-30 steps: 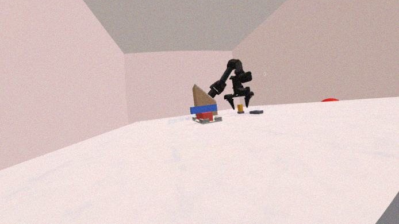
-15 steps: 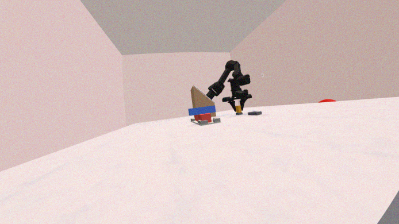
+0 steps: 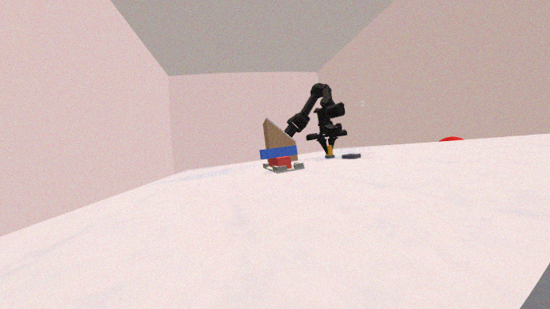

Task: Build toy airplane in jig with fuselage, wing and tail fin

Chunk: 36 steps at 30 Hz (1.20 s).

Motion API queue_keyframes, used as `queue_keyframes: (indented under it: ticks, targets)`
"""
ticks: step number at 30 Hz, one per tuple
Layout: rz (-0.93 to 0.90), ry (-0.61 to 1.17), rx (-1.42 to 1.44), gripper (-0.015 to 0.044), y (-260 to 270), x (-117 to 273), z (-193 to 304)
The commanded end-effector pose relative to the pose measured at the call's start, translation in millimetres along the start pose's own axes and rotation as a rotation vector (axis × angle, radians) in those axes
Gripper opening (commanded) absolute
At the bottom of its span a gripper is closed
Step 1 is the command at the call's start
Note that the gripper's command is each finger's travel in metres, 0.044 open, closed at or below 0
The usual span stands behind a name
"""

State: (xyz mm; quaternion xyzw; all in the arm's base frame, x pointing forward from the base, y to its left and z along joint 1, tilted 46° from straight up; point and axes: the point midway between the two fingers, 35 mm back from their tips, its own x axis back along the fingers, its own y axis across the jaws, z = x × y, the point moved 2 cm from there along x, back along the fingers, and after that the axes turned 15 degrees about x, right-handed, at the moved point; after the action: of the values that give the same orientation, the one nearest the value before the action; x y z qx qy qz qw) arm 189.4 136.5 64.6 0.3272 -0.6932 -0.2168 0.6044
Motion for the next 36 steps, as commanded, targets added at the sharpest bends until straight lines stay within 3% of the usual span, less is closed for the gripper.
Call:
queue_keyframes:
  ticks: [1, 36]
  targets:
    - [0.002, 0.0, 0.011, 0.0, 0.3, 4.5, -0.8]
    - [0.021, 0.007, 0.004, 0.0, -5.2, 107.7, -4.7]
